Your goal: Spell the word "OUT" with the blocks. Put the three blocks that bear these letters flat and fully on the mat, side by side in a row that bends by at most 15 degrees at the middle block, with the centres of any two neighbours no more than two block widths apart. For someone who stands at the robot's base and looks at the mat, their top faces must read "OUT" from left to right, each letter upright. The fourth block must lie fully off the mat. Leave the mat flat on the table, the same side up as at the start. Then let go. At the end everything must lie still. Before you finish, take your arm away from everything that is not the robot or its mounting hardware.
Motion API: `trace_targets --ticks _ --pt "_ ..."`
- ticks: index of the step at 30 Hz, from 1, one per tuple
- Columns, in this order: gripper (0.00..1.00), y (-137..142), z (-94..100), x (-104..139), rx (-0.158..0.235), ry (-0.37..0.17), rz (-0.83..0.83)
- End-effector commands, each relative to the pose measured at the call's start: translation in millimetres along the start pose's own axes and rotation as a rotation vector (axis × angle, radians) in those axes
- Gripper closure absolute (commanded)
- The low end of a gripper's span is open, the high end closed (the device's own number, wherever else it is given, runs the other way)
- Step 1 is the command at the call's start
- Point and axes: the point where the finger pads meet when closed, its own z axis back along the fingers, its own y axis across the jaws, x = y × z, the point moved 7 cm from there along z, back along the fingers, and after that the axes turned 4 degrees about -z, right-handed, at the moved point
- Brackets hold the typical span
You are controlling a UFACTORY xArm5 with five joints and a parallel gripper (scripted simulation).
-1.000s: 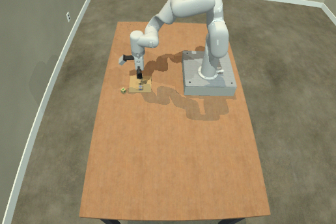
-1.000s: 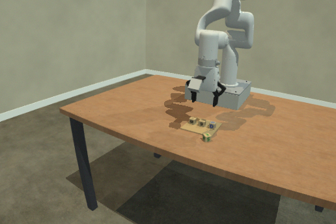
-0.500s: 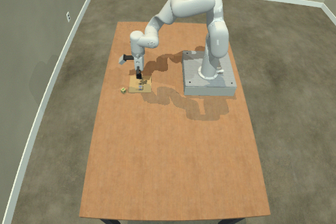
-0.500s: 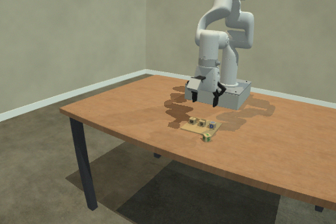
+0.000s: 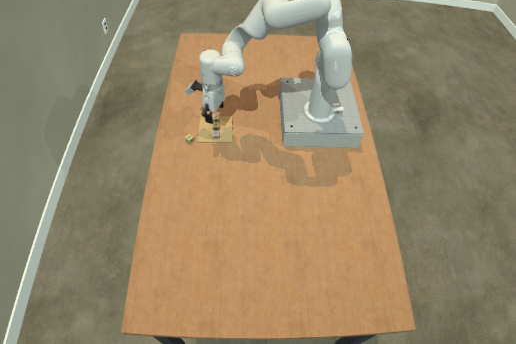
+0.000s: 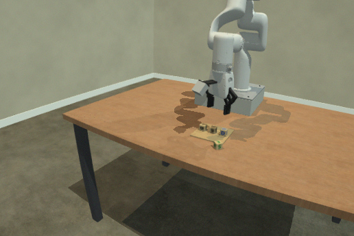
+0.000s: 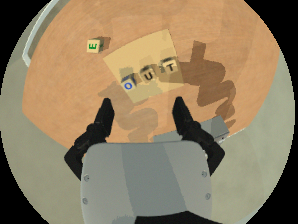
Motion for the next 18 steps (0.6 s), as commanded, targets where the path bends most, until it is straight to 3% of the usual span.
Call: trace_targets --ticks 1,18 --pt "0.0 -4 0.5 1 -0.002 0.003 -0.134" --pt "0.0 -14 -1.8 8 -0.003 0.002 -0.573"
